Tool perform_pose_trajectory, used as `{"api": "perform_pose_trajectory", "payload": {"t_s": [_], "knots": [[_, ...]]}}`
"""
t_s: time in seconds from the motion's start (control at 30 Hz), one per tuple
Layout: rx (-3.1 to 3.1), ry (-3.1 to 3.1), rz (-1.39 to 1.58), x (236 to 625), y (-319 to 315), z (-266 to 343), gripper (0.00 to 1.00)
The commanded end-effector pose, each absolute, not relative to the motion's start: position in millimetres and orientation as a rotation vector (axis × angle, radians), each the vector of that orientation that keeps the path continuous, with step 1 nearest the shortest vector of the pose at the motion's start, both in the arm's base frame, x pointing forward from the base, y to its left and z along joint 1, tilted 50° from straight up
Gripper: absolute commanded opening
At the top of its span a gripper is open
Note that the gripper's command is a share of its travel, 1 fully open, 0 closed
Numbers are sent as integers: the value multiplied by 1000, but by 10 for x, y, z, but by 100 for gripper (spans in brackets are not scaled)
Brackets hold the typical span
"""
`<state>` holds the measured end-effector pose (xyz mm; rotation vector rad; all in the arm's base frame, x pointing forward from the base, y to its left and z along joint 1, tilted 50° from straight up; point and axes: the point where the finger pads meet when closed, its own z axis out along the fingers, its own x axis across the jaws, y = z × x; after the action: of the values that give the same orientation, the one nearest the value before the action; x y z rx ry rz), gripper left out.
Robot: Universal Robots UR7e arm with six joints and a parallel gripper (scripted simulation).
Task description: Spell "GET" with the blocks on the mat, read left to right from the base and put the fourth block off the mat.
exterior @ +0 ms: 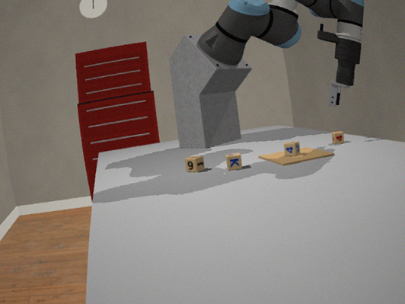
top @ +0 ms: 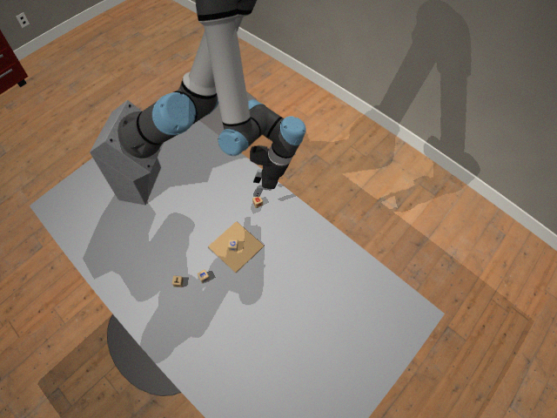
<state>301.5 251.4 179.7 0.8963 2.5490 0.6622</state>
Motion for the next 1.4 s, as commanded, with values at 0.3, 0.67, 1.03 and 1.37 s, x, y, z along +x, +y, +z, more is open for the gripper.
{"api": "perform_pose_trajectory", "payload": {"t_s": [0.3, 0.67, 1.03, 1.37], "knots": [[896, 2549, 663, 3021, 2505, 1797, 100], [896, 2571, 637, 3295, 2173, 1688, 100], [897, 2581, 633, 3677, 1566, 1558, 100], [900, 2563, 655, 3919, 1021, 1484, 100]]}}
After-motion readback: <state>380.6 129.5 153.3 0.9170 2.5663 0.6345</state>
